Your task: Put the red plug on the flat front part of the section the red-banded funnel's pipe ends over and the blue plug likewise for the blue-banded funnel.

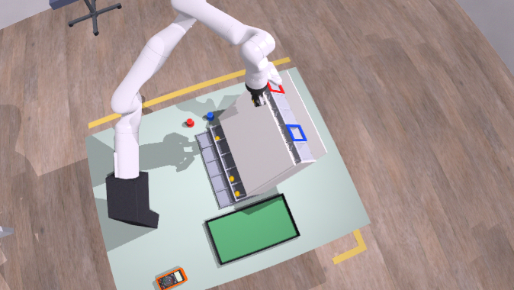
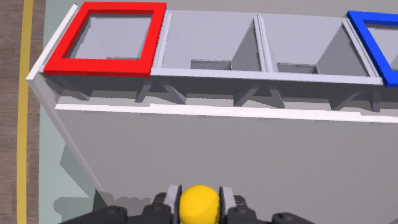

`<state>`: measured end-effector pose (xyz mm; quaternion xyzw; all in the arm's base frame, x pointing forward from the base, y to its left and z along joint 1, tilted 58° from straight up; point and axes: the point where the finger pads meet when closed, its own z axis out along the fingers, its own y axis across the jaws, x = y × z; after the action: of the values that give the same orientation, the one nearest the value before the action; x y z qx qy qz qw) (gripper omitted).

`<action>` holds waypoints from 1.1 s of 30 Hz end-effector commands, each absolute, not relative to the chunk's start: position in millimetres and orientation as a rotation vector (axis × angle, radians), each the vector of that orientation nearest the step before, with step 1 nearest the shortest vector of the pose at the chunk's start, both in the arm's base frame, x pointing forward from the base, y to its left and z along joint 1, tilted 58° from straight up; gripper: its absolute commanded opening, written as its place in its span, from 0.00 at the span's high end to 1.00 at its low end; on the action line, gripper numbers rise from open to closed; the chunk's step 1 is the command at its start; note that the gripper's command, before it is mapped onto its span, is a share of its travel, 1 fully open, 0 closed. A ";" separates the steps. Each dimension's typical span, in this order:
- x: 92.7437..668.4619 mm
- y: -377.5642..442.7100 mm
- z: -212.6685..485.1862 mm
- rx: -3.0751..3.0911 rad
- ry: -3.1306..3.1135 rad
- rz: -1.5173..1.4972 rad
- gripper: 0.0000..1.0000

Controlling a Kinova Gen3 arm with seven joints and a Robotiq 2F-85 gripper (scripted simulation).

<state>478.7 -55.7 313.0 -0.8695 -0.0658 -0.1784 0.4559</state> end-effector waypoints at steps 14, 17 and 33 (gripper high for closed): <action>580.1 -63.2 349.6 -2.146 -0.157 -0.454 1.00; 580.1 -63.2 349.6 -2.146 -0.157 -0.454 1.00; 587.3 -39.2 333.5 -2.146 -0.158 -0.455 1.00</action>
<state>586.8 -39.4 333.5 -0.8692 -0.0645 -0.1830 0.4548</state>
